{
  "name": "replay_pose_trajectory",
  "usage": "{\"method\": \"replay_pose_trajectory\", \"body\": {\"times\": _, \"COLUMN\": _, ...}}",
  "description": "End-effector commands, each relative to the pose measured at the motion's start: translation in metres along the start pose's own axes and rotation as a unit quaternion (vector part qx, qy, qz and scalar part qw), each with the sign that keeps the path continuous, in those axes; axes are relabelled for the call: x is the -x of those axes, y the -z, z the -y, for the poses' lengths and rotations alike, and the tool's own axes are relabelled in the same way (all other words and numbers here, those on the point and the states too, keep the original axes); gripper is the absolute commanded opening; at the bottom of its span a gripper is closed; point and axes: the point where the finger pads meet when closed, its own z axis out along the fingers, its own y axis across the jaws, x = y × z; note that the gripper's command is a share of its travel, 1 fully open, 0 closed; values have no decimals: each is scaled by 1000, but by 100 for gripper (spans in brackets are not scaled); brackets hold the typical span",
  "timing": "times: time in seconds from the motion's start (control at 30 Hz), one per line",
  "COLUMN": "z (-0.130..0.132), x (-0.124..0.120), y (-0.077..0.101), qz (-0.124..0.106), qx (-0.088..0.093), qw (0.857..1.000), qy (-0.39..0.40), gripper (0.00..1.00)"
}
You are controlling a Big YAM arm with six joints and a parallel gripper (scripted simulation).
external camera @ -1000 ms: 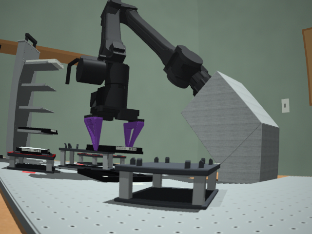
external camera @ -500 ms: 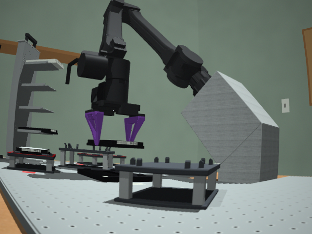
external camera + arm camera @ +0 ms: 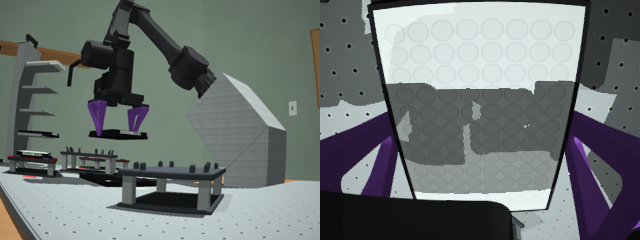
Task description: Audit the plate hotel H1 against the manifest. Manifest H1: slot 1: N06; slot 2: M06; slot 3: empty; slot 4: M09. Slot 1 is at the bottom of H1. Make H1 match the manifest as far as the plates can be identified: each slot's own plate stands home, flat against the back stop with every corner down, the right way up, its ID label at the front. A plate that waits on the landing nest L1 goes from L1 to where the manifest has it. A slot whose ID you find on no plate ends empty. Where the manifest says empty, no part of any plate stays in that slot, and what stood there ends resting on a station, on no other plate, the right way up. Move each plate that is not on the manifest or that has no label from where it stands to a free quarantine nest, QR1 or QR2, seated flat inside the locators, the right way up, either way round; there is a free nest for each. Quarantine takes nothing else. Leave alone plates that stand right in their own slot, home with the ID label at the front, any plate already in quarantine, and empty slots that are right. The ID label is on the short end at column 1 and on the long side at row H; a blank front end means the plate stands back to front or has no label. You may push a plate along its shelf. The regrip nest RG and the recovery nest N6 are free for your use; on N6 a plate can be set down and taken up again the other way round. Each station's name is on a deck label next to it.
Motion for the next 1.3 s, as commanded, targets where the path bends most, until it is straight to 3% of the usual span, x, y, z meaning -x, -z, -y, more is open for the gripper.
{"method": "replay_pose_trajectory", "body": {"times": 0.0, "z": -17, "x": 1, "y": 17, "qz": -1, "qx": 17, "qw": 1000, "qy": -17, "gripper": 86}}
{"method": "replay_pose_trajectory", "body": {"times": 0.37, "z": -19, "x": 1, "y": 48, "qz": -2, "qx": 18, "qw": 1000, "qy": -18, "gripper": 86}}
{"method": "replay_pose_trajectory", "body": {"times": 0.47, "z": -16, "x": 2, "y": 46, "qz": -1, "qx": 10, "qw": 1000, "qy": -20, "gripper": 86}}
{"method": "replay_pose_trajectory", "body": {"times": 0.5, "z": -19, "x": 1, "y": 54, "qz": -3, "qx": 19, "qw": 1000, "qy": -19, "gripper": 86}}
{"method": "replay_pose_trajectory", "body": {"times": 0.93, "z": -20, "x": 0, "y": 91, "qz": -6, "qx": 20, "qw": 1000, "qy": -20, "gripper": 86}}
{"method": "replay_pose_trajectory", "body": {"times": 1.0, "z": -20, "x": 0, "y": 91, "qz": -6, "qx": 20, "qw": 1000, "qy": -20, "gripper": 86}}
{"method": "replay_pose_trajectory", "body": {"times": 1.03, "z": -17, "x": 1, "y": 88, "qz": -3, "qx": 10, "qw": 1000, "qy": -20, "gripper": 86}}
{"method": "replay_pose_trajectory", "body": {"times": 1.07, "z": -19, "x": 0, "y": 96, "qz": -6, "qx": 19, "qw": 1000, "qy": -19, "gripper": 86}}
{"method": "replay_pose_trajectory", "body": {"times": 1.27, "z": -20, "x": 0, "y": 113, "qz": -8, "qx": 20, "qw": 1000, "qy": -21, "gripper": 86}}
